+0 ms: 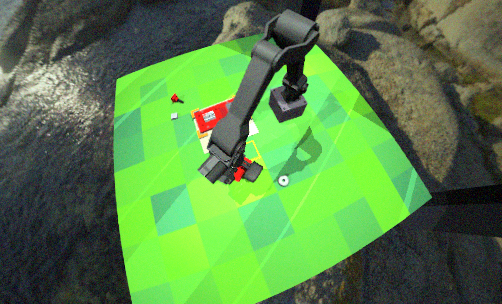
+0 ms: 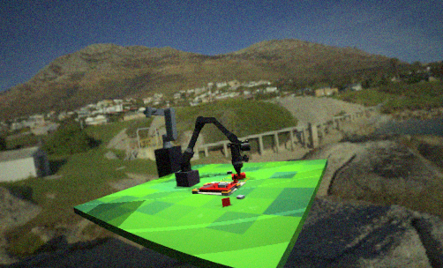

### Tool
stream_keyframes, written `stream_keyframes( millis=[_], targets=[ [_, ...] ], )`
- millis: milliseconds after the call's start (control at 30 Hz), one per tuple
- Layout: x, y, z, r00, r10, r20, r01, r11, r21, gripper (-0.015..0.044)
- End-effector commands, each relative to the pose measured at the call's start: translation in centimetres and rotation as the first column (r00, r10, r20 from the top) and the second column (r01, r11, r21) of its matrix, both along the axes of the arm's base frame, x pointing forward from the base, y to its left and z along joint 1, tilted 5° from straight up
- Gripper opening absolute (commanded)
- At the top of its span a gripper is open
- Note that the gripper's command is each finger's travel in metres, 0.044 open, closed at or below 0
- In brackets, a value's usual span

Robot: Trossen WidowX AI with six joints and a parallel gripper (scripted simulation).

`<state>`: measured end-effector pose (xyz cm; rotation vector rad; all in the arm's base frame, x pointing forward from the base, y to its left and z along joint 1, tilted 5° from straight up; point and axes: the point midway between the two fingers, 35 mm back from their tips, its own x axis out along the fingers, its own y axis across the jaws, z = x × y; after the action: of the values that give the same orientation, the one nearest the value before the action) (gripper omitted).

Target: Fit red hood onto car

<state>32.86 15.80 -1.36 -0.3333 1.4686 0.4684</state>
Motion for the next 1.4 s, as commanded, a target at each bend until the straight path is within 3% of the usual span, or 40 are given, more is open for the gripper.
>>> stream_keyframes(
  millis=[0, 767, 900, 1200, 1367],
  targets=[
    [-0.1, 0.0, -0.3, 1.0, -0.005, -0.001, 0.005, 1.0, -0.002, 0.044],
    [0.0, 0.1, -1.4, 1.0, -0.005, -0.001, 0.005, 1.0, -0.002, 0.044],
    [0.0, 0.1, -1.2, 1.0, 0.0, 0.0, 0.0, 1.0, 0.0, 0.0335],
    [0.0, 0.1, -1.2, 1.0, 0.0, 0.0, 0.0, 1.0, 0.0, 0.0275],
    [0.0, 0.1, -1.0, 1.0, 0.0, 0.0, 0.0, 1.0, 0.001, 0.0144]
  ],
)
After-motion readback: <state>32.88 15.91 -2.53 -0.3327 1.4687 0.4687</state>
